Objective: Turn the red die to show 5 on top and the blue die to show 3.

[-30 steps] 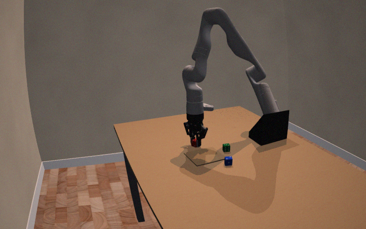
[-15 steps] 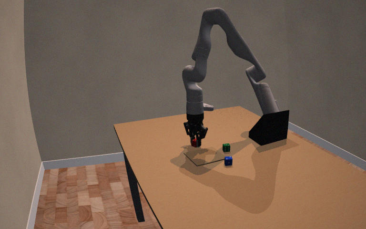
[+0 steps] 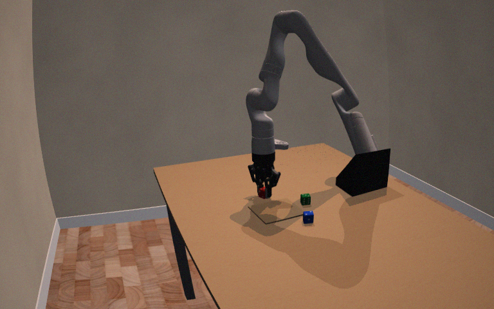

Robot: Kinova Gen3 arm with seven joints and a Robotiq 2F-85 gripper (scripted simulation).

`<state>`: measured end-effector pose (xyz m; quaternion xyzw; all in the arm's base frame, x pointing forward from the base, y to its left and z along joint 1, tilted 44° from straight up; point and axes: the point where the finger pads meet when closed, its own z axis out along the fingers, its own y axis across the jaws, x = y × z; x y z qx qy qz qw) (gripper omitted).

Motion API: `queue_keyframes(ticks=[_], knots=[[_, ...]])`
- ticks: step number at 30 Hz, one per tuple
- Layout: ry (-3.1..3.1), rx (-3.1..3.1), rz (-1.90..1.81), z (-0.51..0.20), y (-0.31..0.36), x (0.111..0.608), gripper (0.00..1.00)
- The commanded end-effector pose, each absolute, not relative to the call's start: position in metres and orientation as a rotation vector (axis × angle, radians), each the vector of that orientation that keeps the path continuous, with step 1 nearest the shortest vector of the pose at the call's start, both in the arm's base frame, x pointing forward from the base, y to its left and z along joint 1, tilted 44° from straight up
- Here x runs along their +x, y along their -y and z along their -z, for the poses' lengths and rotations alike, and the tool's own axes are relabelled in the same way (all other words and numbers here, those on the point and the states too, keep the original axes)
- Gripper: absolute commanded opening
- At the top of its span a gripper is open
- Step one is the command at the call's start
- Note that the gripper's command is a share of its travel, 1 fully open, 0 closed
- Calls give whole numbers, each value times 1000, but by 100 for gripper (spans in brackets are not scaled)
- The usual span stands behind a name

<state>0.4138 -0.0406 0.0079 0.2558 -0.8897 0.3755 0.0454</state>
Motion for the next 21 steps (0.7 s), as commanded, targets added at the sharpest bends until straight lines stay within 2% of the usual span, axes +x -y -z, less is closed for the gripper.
queue_keyframes(ticks=[1, 21], knots=[[2719, 784, -1146, -11, 37, 414, 26], [2719, 784, -1146, -75, -25, 404, 26]])
